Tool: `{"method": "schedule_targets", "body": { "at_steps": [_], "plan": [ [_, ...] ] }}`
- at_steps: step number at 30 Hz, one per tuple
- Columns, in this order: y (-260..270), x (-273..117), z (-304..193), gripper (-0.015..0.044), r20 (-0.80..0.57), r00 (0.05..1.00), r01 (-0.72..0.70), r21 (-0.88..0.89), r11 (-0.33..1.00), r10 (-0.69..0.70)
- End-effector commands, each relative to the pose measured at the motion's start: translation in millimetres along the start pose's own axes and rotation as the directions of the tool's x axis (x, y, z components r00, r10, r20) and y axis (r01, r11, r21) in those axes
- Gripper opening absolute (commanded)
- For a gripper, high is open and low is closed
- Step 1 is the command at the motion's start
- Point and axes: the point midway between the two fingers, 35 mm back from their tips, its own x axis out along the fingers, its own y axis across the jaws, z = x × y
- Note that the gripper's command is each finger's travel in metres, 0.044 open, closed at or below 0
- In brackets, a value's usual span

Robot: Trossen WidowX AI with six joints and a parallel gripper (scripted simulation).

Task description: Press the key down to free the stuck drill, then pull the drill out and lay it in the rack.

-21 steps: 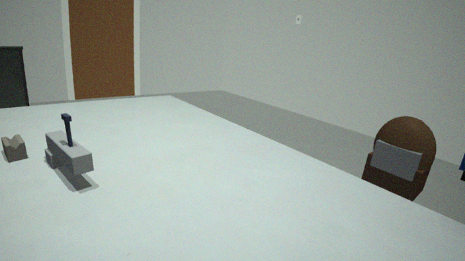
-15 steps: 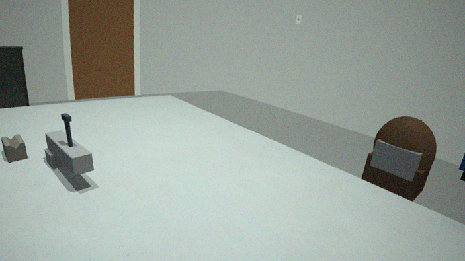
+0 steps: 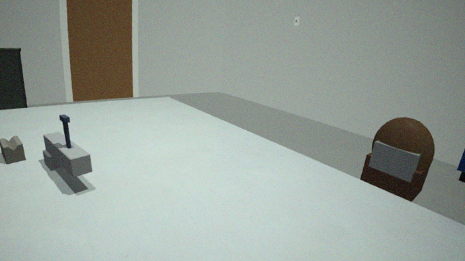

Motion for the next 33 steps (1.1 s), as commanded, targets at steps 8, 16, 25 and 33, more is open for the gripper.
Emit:
{"method": "schedule_targets", "body": {
  "at_steps": [8,16,25,33],
  "plan": [
    [-25,-113,-97,0.0,-0.248,0.921,0.389,0.516,0.763,-0.302],
    [14,-202,-168,0.0,-0.468,0.788,0.595,0.745,0.302,-0.4],
    [118,-288,-223,0.0,-0.702,0.625,0.621,0.712,-0.328,-0.342],
    [244,-325,-233,0.0,-0.827,0.531,0.412,0.442,-0.797,-0.184]
  ]
}}
